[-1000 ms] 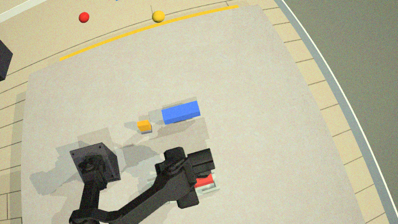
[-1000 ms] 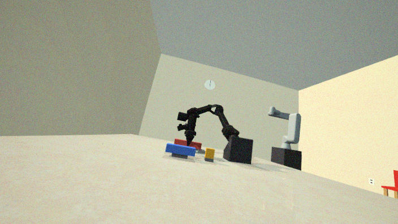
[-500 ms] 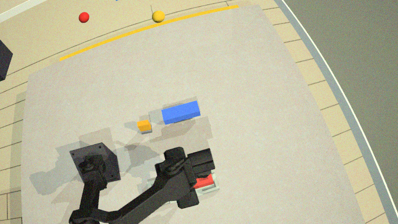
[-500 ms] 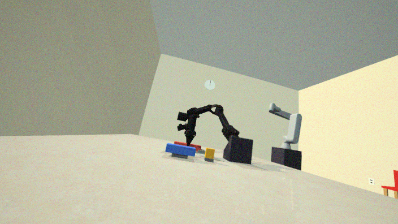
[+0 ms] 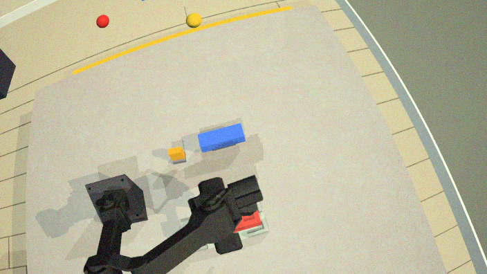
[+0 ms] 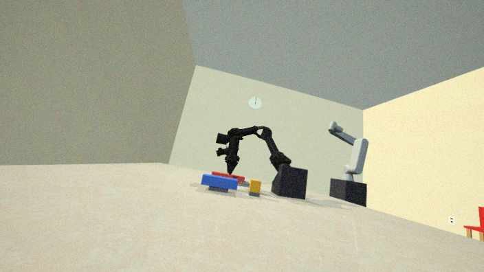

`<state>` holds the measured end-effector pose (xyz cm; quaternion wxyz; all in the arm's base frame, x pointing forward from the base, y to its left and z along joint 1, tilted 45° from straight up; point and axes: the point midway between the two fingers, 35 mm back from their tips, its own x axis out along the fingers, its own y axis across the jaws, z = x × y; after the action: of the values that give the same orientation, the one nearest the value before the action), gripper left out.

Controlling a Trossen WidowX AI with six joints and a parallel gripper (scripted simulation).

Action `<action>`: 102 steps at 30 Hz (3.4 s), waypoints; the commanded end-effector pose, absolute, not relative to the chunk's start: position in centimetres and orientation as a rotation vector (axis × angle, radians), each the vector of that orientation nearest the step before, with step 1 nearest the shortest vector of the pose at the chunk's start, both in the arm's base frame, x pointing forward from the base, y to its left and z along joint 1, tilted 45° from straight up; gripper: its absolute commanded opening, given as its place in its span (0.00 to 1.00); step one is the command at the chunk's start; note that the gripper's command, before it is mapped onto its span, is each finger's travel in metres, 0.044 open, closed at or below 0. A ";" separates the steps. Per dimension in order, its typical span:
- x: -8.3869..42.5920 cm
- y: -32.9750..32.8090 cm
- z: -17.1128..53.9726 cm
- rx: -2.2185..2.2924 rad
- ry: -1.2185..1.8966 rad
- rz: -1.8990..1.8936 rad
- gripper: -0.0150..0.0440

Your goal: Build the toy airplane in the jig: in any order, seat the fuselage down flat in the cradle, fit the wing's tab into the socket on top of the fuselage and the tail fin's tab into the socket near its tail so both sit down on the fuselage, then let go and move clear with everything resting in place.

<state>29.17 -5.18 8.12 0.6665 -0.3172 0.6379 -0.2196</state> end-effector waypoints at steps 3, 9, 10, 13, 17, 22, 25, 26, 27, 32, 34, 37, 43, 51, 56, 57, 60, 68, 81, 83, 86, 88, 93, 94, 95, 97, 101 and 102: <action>28.7 0.5 13.6 -0.717 1.423 -0.487 1.00; 28.8 1.3 14.2 -0.719 1.422 -0.489 1.00; 28.8 1.3 14.2 -0.719 1.422 -0.489 1.00; 29.0 1.0 14.0 -0.691 1.410 -0.513 1.00; 29.9 2.6 12.7 -0.688 1.411 -0.507 1.00; 32.1 8.3 7.5 -0.679 1.412 -0.495 1.00; 32.5 11.7 3.9 -0.677 1.413 -0.493 1.00; 32.5 12.9 2.7 -0.677 1.413 -0.494 1.00; 32.4 13.9 1.3 -0.678 1.413 -0.495 1.00; 31.2 18.1 -4.6 -0.681 1.409 -0.505 1.00; 31.1 18.3 -4.9 -0.681 1.409 -0.506 1.00; 31.1 18.3 -4.9 -0.681 1.409 -0.506 1.00; 31.4 16.7 -6.6 -0.682 1.408 -0.506 1.00; 31.6 15.5 -7.7 -0.682 1.408 -0.507 1.00; 31.7 14.8 -8.5 -0.682 1.408 -0.507 1.00; 31.7 14.8 -8.5 -0.682 1.408 -0.507 1.00; 31.7 14.7 -8.6 -0.682 1.408 -0.507 1.00; 31.9 13.8 -9.6 -0.682 1.408 -0.507 1.00; 32.1 12.3 -11.0 -0.683 1.407 -0.508 1.00; 32.2 12.1 -11.2 -0.683 1.407 -0.508 1.00; 32.2 11.9 -11.5 -0.683 1.407 -0.509 1.00; 32.2 11.8 -11.5 -0.683 1.407 -0.509 0.96; 32.2 11.8 -11.5 -0.683 1.407 -0.509 0.73; 32.2 11.8 -11.5 -0.683 1.407 -0.509 0.69; 32.2 11.8 -11.5 -0.683 1.407 -0.509 0.64; 32.2 11.8 -11.5 -0.683 1.407 -0.509 0.59; 32.2 11.8 -11.5 -0.683 1.407 -0.509 0.54; 32.2 11.8 -11.5 -0.683 1.407 -0.509 0.53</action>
<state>32.22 11.98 -11.46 0.6820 -0.3014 0.6266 -0.2267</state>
